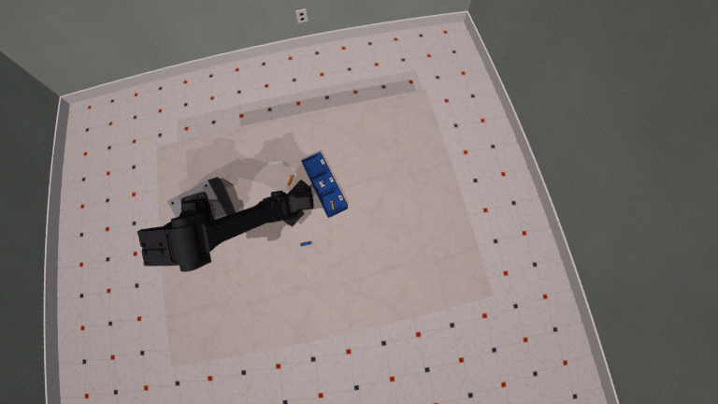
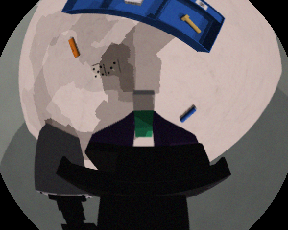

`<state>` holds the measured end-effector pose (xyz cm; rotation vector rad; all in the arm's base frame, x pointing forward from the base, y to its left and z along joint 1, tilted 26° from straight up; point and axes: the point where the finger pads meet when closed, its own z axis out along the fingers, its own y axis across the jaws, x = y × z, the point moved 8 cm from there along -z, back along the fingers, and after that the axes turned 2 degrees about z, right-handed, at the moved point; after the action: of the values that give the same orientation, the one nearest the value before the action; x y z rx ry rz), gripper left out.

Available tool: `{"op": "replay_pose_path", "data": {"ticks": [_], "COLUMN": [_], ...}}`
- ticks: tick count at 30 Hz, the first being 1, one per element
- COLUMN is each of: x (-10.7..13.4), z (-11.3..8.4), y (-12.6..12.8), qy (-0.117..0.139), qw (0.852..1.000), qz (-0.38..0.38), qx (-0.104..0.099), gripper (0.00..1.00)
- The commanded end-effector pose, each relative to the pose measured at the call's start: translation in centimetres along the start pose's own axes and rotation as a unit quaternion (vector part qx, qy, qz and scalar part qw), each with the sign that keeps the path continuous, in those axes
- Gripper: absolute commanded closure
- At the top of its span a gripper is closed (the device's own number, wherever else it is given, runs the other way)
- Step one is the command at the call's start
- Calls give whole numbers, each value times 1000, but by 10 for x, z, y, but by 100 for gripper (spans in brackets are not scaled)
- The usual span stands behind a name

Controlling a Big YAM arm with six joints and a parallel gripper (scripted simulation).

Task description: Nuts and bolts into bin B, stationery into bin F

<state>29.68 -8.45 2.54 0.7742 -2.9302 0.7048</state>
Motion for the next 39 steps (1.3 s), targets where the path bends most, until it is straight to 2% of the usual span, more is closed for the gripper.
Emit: {"op": "replay_pose_path", "data": {"ticks": [1, 34, 39], "x": [-8, -13, -8], "z": [-4, -3, -4], "y": [-7, -8, -7], "qy": [-9, -7, -9], "qw": [1000, 1000, 1000], "qz": [3, 2, 3], "qx": [7, 6, 7], "gripper": [82, 82, 82]}}
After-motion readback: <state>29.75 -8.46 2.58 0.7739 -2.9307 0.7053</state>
